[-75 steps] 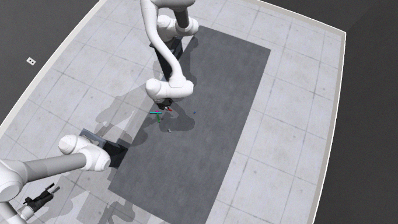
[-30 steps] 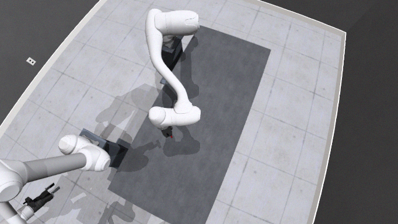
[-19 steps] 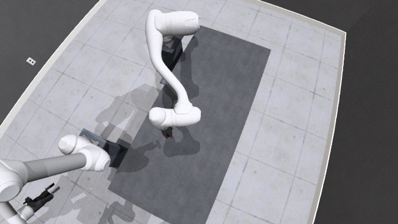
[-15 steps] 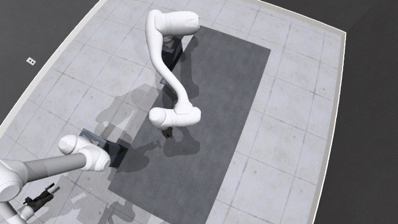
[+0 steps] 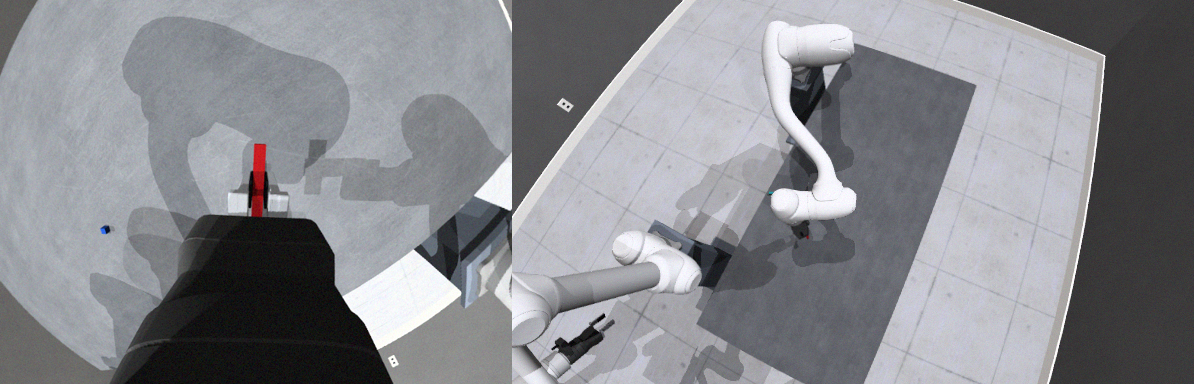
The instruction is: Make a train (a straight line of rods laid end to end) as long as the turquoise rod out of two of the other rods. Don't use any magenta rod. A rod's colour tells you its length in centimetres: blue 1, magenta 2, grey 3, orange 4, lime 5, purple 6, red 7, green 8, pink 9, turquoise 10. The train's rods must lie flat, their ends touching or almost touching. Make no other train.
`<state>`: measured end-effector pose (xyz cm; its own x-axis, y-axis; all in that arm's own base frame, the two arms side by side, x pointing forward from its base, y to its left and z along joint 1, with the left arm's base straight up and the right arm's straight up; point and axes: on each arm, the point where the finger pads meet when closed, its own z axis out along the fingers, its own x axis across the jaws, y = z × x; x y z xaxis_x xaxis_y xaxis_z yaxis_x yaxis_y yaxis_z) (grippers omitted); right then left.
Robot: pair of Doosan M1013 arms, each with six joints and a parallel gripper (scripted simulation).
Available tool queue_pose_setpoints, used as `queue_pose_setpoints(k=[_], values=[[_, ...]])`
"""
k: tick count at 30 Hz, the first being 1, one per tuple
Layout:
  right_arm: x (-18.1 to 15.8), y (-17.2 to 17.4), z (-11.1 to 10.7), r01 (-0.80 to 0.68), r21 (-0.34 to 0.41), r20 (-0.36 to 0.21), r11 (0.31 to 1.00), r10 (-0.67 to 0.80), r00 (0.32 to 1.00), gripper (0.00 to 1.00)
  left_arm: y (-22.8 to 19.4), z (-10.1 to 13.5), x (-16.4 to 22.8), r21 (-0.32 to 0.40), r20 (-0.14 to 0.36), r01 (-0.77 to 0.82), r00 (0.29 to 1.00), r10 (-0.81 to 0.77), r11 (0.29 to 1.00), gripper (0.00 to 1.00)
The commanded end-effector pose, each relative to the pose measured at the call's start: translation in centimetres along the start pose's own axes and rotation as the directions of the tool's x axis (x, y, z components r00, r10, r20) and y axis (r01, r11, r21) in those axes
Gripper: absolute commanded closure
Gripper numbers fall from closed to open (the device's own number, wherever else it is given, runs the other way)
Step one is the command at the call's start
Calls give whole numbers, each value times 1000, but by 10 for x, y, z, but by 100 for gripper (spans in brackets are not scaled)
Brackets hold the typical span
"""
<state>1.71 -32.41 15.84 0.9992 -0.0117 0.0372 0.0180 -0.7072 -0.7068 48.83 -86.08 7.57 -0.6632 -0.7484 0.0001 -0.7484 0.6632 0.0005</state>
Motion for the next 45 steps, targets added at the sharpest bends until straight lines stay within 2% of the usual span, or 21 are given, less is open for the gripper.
queue_pose_setpoints(k=[1, 9, 45], values=[[0, 0, 0, 0, -1, 0, 1000, 0, 1000, 0, -1, 14, 0, 3, 0, 0, 1000, 0, 1000, 76], [0, 0, 0, 0, -1, 0, 1000, 0, 1000, 0, -1, 38, 0, 3, 0, 0, 1000, 0, 1000, 76], [0, 0, 0, 0, -1, 0, 1000, 0, 1000, 0, -1, 41, 0, 3, 0, 0, 1000, 0, 1000, 76]])
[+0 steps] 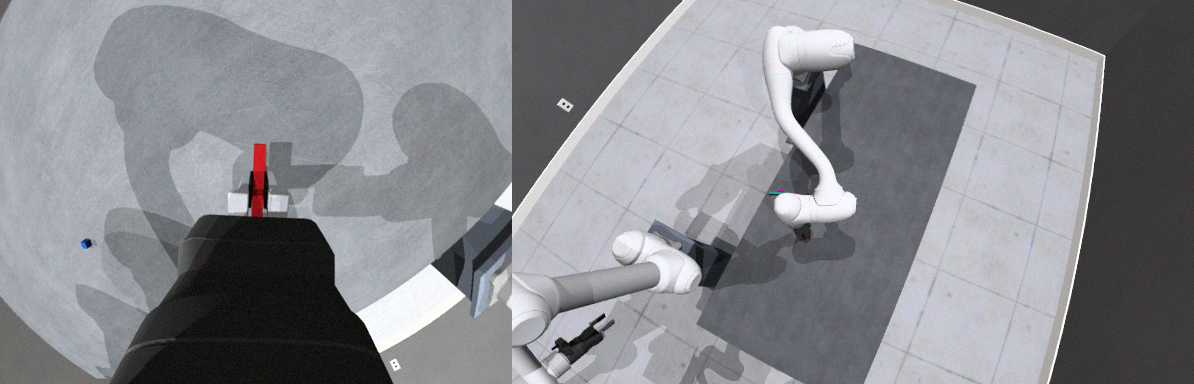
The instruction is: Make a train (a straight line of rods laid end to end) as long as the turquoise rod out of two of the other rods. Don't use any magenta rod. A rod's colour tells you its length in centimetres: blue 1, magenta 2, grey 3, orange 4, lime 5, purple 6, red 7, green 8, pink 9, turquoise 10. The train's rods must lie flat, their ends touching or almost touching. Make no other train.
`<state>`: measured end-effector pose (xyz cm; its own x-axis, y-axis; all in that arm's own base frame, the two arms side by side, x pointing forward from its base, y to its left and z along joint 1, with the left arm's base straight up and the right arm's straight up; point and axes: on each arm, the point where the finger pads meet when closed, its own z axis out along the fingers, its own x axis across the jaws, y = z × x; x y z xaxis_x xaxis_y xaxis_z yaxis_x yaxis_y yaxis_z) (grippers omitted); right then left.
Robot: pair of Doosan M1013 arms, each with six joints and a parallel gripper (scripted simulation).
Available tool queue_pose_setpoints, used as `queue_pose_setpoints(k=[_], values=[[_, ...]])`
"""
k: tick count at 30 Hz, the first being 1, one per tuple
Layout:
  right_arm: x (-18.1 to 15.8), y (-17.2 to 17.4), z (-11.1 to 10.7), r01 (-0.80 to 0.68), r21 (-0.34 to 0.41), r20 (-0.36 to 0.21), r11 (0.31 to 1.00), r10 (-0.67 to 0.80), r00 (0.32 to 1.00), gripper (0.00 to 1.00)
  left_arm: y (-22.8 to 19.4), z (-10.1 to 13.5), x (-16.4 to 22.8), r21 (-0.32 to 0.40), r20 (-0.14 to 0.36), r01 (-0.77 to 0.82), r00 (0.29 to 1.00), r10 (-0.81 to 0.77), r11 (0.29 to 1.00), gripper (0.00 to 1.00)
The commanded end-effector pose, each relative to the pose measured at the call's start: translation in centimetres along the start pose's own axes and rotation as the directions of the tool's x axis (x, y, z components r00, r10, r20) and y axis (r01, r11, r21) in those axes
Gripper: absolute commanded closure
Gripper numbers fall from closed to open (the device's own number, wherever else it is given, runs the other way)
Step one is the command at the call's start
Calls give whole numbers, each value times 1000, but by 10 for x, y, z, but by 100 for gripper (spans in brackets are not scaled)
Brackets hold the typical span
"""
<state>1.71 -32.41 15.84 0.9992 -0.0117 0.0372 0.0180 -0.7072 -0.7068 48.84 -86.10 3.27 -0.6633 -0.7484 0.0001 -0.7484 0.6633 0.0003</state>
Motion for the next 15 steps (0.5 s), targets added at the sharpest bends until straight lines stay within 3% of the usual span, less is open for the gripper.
queue_pose_setpoints(k=[1, 15], values=[[0, 0, 0, 0, -1, 0, 1000, 0, 1000, 0, -1, -2, 0, 2, 0, 0, 1000, 0, 1000, 76], [0, 0, 0, 0, -1, 0, 1000, 0, 1000, 0, -1, 1, 0, 2, 0, 0, 1000, 0, 1000, 76]])
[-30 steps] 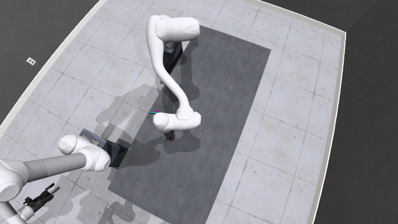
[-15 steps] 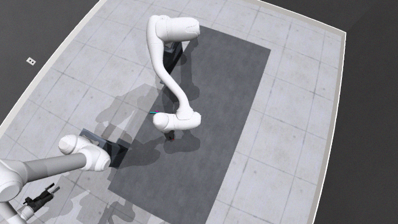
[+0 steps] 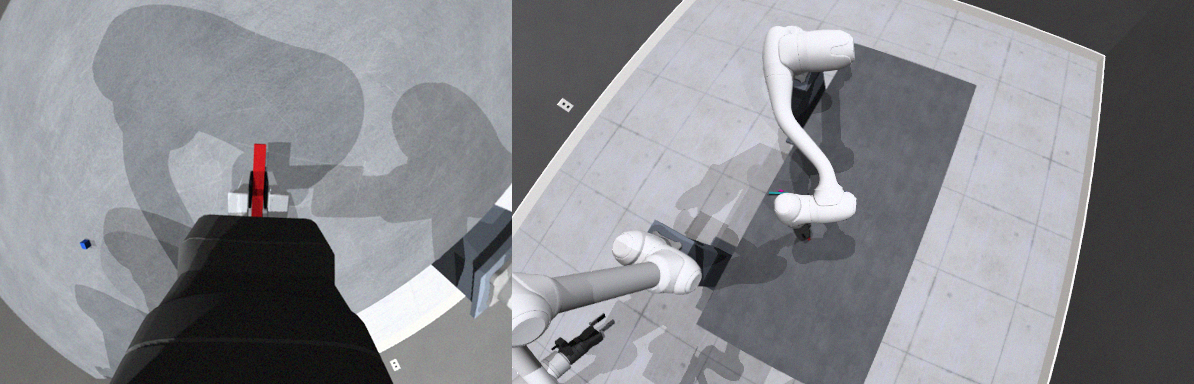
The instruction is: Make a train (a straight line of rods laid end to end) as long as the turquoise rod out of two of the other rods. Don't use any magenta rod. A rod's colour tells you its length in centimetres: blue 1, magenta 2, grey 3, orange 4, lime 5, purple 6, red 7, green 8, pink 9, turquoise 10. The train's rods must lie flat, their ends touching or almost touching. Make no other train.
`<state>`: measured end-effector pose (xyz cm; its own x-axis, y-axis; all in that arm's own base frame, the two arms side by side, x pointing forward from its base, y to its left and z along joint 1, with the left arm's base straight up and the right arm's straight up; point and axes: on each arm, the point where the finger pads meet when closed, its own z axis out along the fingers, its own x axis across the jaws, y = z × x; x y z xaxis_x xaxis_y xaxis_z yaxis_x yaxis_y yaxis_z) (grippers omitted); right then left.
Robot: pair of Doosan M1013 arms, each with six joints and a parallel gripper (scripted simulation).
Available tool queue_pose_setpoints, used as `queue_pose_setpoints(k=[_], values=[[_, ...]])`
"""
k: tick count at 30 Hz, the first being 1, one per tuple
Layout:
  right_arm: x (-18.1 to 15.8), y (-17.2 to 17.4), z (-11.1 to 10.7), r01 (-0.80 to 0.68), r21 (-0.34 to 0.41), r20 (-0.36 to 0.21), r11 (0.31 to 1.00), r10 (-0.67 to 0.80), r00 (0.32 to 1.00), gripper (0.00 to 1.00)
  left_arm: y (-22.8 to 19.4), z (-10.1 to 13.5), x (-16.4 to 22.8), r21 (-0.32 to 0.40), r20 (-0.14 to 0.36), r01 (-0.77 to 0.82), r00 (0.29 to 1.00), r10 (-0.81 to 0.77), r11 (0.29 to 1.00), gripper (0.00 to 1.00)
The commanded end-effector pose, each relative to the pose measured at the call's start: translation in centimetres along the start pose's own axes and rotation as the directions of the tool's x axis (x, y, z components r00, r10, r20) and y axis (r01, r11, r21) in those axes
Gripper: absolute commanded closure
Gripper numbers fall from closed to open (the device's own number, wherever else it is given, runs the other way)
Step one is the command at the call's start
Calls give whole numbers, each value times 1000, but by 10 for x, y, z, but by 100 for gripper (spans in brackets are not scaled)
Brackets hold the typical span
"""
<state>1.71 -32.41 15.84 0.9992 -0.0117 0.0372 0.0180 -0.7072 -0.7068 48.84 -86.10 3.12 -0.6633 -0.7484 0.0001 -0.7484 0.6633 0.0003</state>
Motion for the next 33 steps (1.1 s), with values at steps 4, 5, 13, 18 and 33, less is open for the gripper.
queue_pose_setpoints(k=[4, 5, 13, 18, 33], values=[[0, 0, 0, 0, -1, 0, 1000, 0, 1000, 0, -1, 1, 0, 2, 0, 0, 1000, 0, 1000, 76], [0, 0, 0, 0, -1, 0, 1000, 0, 1000, 0, -1, 2, 0, 2, 0, 0, 1000, 0, 1000, 76], [0, 0, 0, 0, -1, 0, 1000, 0, 1000, 0, -1, 7, 0, 2, 0, 0, 1000, 0, 1000, 76], [0, 0, 0, 0, -1, 0, 1000, 0, 1000, 0, -1, 7, 0, 2, 0, 0, 1000, 0, 1000, 76], [0, 0, 0, 0, -1, 0, 1000, 0, 1000, 0, -1, 7, 0, 2, 0, 0, 1000, 0, 1000, 76]])
